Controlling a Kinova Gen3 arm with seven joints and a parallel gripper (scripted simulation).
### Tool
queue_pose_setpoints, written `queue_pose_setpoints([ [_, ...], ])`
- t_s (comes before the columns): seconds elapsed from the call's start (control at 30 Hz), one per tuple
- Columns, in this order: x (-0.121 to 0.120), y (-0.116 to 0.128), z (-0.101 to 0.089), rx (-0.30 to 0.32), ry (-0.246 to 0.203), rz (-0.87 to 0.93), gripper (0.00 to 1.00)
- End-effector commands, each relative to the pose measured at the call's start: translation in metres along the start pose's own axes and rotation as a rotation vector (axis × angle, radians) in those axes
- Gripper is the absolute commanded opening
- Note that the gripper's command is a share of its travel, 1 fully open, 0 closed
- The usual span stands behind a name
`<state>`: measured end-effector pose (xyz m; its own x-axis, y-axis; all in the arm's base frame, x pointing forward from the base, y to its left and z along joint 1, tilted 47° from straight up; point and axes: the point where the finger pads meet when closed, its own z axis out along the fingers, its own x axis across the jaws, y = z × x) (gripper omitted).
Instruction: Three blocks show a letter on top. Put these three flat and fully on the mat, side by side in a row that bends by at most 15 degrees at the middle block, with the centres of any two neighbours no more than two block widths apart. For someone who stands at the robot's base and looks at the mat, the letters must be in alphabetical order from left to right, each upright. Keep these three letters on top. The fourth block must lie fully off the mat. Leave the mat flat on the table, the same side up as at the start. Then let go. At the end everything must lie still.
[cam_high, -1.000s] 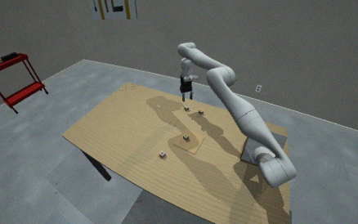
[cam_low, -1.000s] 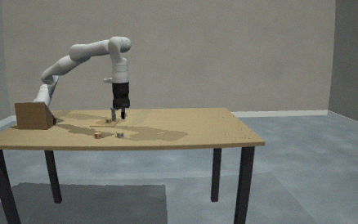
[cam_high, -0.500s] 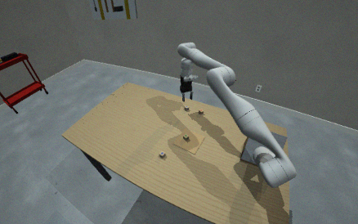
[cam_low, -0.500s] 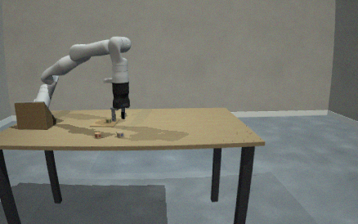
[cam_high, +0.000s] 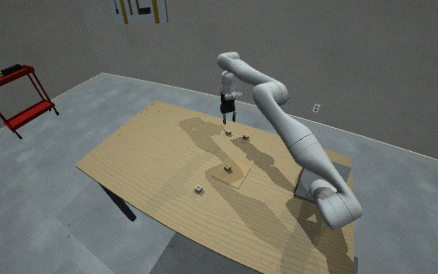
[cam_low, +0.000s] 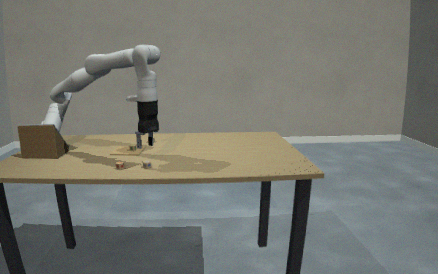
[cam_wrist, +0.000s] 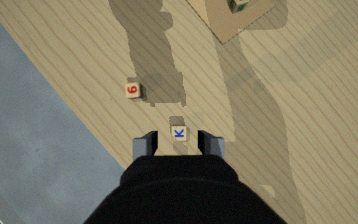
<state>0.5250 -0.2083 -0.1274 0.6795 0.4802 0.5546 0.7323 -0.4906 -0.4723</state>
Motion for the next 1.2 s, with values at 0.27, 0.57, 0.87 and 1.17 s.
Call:
queue_pose_setpoints([
  [0.27,0.001,0.001,0.003,-0.004,0.003,-0.001,1.00],
  [0.57,0.001,0.002,0.010,-0.005,0.003,0.000,1.00],
  [0.87,0.001,0.002,0.019,-0.006,0.003,0.001,1.00],
  [1.17,0.001,0.002,0.035,-0.004,0.003,0.002,1.00],
])
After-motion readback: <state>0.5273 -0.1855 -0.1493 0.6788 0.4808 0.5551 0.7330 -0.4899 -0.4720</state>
